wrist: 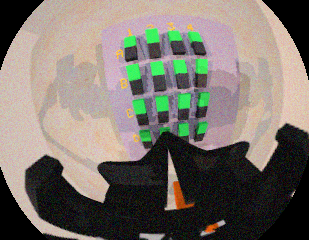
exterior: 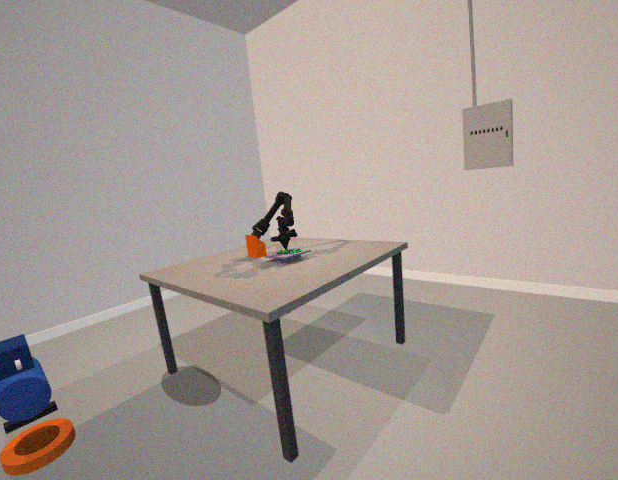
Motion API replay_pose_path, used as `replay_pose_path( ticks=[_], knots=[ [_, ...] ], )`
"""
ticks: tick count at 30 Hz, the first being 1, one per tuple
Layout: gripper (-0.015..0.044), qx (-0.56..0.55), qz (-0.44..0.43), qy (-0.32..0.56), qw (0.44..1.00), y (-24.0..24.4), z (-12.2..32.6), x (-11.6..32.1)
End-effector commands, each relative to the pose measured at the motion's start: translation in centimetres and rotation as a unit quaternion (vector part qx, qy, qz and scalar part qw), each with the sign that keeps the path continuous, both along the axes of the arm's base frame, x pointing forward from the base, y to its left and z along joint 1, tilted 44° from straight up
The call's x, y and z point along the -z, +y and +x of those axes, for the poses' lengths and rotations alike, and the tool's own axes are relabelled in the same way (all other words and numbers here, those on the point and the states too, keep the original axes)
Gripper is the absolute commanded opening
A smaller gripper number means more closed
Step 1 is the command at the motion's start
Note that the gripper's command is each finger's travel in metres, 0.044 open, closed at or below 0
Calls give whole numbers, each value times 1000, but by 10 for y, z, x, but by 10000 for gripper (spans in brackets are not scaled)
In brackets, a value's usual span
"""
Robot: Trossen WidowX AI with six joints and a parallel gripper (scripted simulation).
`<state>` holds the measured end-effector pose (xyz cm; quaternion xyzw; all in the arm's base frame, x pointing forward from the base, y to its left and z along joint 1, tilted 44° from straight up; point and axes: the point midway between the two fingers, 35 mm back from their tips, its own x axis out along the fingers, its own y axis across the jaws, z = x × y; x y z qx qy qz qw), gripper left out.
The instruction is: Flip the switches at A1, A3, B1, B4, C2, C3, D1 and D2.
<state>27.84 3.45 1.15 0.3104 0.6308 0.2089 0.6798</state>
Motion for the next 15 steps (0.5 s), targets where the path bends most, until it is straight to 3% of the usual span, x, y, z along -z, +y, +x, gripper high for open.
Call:
replay_pose_path(
  ticks=[1, 15],
  knots=[
    [0, 2, 2, 1, 1000, 1, 0, 0],
    [0, 2, 3, 1, 1000, 2, 1, 2]
  ],
)
